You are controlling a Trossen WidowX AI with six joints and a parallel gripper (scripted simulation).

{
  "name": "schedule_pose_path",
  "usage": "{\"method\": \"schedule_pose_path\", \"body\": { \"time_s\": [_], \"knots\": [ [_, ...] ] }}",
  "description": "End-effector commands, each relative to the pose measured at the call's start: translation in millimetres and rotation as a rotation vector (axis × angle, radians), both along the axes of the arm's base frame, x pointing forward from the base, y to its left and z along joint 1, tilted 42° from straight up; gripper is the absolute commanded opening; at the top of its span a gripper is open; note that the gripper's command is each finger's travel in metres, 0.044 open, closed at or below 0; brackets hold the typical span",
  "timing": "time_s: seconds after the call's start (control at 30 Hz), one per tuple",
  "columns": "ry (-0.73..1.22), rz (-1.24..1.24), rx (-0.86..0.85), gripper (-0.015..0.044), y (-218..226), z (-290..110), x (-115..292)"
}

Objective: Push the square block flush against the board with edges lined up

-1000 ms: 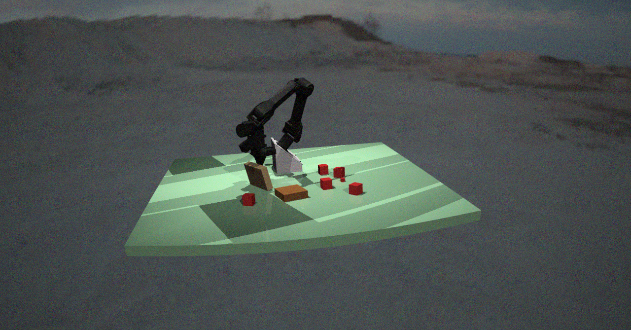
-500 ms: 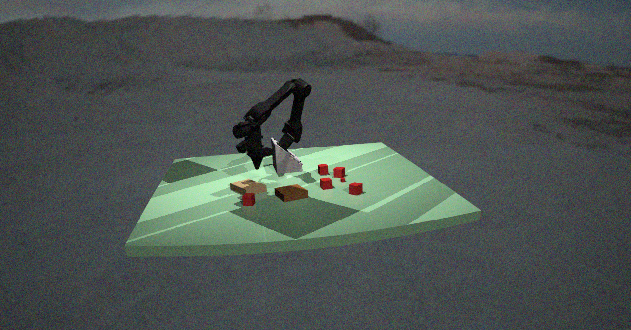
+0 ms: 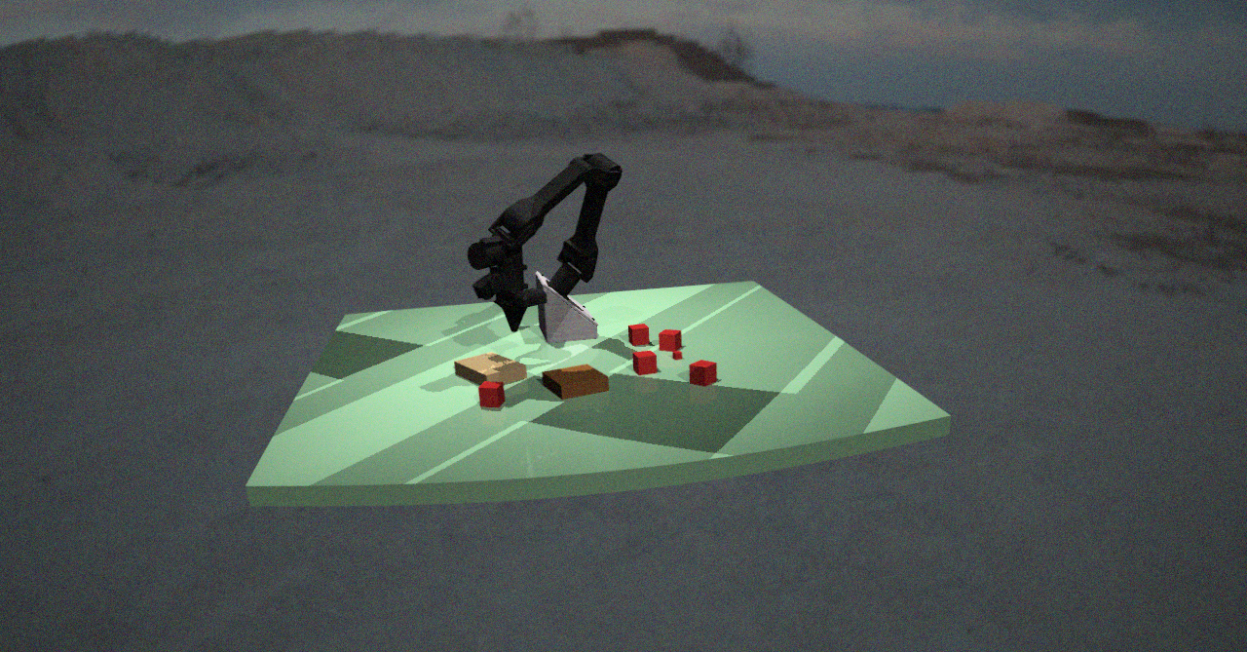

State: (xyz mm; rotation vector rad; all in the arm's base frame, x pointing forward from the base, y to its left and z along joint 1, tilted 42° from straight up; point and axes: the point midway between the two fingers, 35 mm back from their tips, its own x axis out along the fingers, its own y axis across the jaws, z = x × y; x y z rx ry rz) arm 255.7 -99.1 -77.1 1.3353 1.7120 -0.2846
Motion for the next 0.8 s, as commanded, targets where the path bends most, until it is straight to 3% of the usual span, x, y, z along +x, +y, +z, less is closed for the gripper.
{"method": "schedule_pose_path", "body": {
  "time_s": [0.0,0.53,0.77],
  "knots": [
    [0.008,-0.002,0.007,0.0000,7.1,2.8,-5.4],
    [0.009,-0.002,0.009,0.0000,22.2,14.1,-17.7],
    [0.010,-0.002,0.007,0.0000,-13.9,49.4,-14.3]
  ]
}}
